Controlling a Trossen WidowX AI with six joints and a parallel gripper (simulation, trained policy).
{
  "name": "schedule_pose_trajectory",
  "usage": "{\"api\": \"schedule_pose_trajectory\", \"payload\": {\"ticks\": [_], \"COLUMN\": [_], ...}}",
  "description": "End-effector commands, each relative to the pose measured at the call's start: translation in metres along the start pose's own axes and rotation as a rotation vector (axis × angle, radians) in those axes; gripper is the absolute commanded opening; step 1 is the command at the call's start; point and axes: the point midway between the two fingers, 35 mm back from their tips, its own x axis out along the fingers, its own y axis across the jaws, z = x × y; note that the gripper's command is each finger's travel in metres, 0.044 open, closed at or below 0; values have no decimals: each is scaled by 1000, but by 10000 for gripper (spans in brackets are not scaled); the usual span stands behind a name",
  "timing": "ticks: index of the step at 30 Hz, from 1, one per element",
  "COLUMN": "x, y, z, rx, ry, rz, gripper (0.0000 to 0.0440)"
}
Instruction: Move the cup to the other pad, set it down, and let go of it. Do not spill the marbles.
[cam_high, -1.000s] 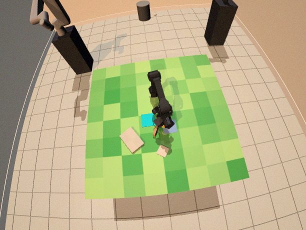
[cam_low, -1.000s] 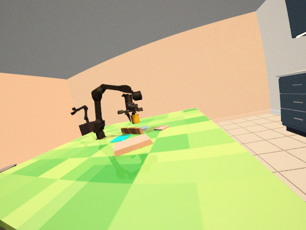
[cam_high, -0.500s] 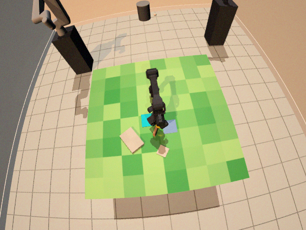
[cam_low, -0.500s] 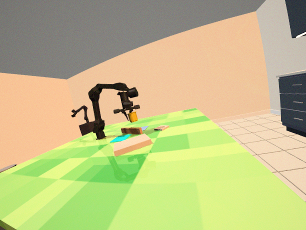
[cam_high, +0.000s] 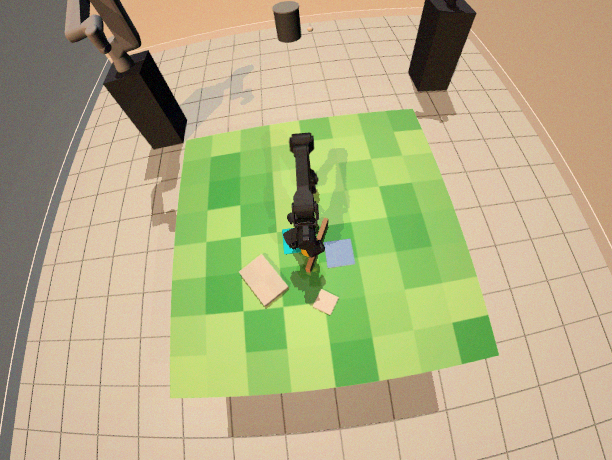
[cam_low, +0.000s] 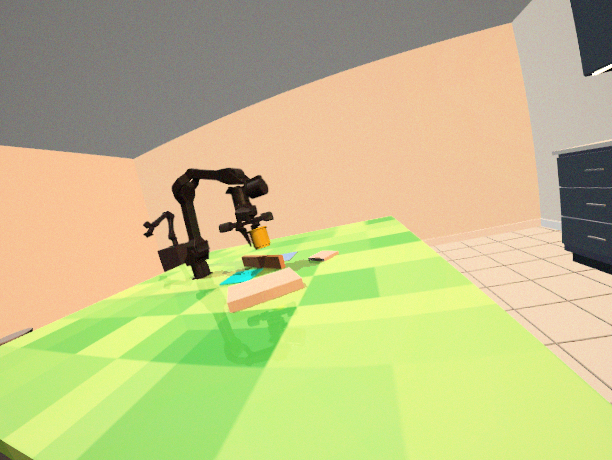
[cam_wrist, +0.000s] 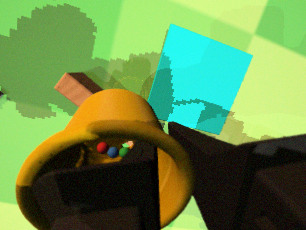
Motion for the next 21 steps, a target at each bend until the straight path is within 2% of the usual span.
{"api": "schedule_pose_trajectory", "payload": {"ticks": [1, 21], "x": [4, 35], "y": [-5, -41], "z": [4, 17], "rx": [10, 101], "ry": [-4, -26], "rz": [4, 16], "gripper": [0, 6]}}
